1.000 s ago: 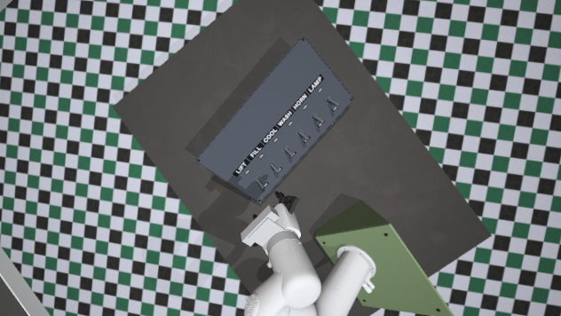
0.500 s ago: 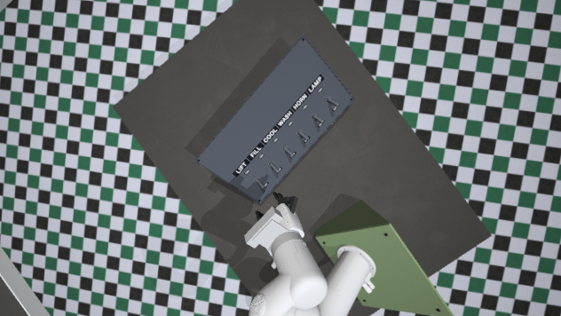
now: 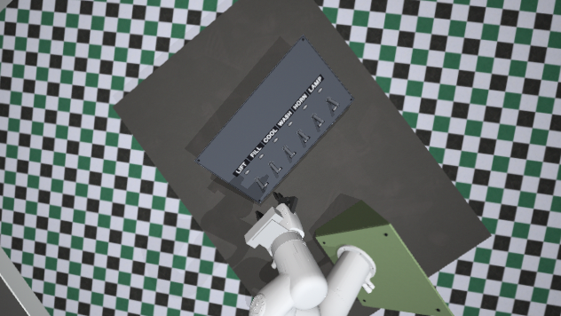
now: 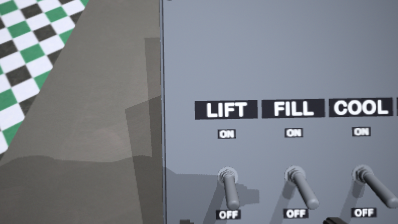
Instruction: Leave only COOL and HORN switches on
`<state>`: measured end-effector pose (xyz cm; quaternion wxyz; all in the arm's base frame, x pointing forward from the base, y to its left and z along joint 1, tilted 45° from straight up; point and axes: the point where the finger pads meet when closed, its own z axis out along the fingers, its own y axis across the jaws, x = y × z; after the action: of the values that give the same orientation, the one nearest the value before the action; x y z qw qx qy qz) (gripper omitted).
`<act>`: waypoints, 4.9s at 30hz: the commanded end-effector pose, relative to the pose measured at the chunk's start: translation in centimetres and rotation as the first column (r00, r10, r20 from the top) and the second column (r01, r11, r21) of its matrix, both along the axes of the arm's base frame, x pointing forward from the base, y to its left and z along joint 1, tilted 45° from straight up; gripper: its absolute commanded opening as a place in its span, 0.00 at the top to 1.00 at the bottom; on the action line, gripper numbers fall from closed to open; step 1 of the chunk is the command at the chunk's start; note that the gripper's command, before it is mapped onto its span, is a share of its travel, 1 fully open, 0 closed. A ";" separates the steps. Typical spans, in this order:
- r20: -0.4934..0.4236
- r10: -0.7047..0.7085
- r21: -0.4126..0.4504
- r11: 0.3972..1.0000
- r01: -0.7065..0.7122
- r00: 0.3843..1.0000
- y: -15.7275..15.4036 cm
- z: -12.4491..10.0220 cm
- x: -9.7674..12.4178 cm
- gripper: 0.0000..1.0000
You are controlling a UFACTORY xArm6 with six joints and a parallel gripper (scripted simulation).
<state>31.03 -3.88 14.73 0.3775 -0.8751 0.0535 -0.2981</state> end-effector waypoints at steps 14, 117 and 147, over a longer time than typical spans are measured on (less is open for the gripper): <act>0.002 -0.001 -0.002 1.000 0.001 1.000 -0.3 -0.1 0.1 0.23; 0.001 -0.001 -0.003 1.000 0.001 1.000 0.0 -7.4 5.3 0.00; 0.001 -0.001 -0.003 1.000 0.001 1.000 -3.5 -10.7 5.9 0.00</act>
<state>36.85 -7.22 3.98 0.3770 -0.8754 0.0532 -0.2977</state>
